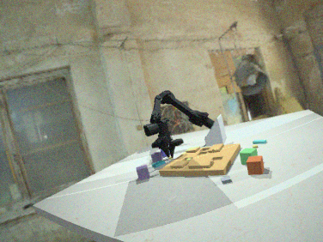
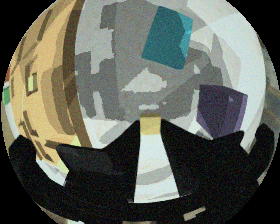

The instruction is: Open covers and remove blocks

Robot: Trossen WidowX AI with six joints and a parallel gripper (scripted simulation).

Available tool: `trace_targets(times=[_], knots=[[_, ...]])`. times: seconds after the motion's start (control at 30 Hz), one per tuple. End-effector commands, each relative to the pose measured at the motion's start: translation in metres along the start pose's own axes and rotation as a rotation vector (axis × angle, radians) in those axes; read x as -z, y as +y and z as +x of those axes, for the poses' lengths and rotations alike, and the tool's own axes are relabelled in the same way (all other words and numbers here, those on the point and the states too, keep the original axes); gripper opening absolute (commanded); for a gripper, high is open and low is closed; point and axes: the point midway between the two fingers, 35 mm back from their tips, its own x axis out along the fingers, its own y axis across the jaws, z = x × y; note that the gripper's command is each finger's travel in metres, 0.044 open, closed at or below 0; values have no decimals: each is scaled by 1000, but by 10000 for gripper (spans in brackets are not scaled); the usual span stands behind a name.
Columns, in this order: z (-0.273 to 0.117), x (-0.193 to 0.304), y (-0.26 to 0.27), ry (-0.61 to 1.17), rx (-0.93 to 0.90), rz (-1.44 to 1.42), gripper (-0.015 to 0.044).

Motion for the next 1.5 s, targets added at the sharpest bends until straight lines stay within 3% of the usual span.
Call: trace_targets(times=[0.0,0.37,1.2,1.47], knots=[[0,0,0,0,0,1,159],[-2,-1,0,-1,-1,2,440],[-76,1,1,3,-8,-6,440],[-77,-15,25,-6,-27,-4,230]])
